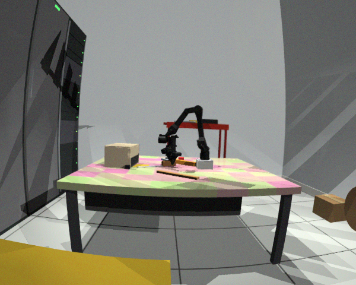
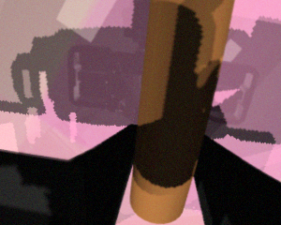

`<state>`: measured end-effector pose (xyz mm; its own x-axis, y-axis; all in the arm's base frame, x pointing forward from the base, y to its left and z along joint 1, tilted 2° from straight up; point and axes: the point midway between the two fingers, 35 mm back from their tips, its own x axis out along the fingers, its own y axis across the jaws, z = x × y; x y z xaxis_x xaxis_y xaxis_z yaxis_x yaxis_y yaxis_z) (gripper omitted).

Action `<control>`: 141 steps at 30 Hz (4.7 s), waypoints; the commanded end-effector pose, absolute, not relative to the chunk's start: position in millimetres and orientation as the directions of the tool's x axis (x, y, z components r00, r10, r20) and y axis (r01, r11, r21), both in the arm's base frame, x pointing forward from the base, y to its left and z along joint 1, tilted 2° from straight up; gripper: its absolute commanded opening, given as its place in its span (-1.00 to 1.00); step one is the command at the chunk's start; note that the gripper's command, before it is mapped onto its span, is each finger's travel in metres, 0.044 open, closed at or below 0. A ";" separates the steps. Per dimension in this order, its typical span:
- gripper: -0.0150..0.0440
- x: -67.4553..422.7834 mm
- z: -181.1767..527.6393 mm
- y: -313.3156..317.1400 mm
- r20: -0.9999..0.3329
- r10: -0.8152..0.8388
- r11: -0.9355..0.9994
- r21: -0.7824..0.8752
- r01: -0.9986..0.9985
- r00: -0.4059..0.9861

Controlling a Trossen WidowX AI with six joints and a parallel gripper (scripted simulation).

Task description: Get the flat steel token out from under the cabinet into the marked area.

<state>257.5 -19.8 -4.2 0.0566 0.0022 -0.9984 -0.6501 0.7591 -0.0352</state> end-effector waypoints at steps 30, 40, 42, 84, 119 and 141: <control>-0.49 252.4 -4.2 -53.4 -0.998 0.000 0.759 -0.039 -0.650 0.060; -0.49 250.7 -4.3 -63.3 -0.998 -0.001 0.759 -0.040 -0.650 0.060; -0.49 250.3 -4.3 -65.2 -0.998 -0.001 0.759 -0.040 -0.650 0.060; -0.49 242.5 -4.5 -107.2 -0.998 -0.005 0.758 -0.042 -0.650 0.059; -0.49 241.1 -4.6 -113.3 -0.998 -0.006 0.882 -0.033 -0.470 0.059; -0.49 249.6 -3.9 -109.4 -0.998 -0.006 0.923 -0.028 -0.384 0.060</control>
